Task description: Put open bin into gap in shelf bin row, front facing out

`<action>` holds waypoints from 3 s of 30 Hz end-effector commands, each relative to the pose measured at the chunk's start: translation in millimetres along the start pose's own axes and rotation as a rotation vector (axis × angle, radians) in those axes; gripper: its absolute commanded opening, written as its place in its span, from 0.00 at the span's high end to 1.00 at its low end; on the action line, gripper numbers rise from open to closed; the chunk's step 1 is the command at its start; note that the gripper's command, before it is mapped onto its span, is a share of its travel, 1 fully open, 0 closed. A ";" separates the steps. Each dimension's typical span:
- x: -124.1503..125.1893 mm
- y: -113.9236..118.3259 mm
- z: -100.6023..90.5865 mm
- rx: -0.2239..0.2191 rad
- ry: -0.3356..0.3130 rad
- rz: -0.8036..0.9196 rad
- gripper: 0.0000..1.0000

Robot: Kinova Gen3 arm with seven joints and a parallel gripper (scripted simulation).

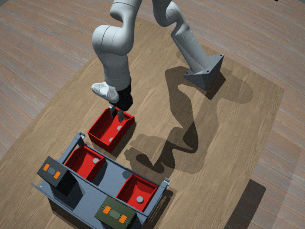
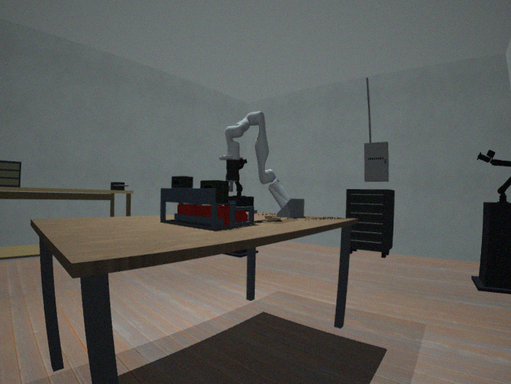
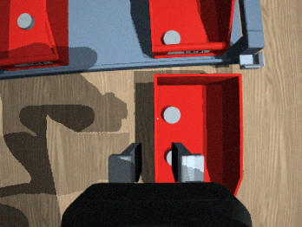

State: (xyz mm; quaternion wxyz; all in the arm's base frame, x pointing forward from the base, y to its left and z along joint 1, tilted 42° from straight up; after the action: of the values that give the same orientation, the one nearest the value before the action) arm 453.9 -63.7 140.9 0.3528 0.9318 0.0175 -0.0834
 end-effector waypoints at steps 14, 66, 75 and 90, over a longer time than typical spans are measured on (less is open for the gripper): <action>0.4 -0.2 -0.7 0.000 0.002 0.000 0.45; 0.3 -0.8 63.5 0.000 0.000 0.000 0.45; 0.3 -0.8 67.4 0.000 0.000 0.000 0.45; 0.3 -0.8 67.5 0.000 0.000 0.000 0.45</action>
State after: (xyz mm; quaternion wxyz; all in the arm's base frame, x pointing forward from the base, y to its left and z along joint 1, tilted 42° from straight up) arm 443.9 -108.3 90.3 0.3528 0.9317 0.0171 -0.0841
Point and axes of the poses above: the point where the finger pads meet when closed, its own z axis out along the fingers, its own y axis across the jaws, x = y × z, the point moved 2 cm from there along -z, back along the fingers, and after that the axes turned 8 degrees about -z, right-handed, at the moved point
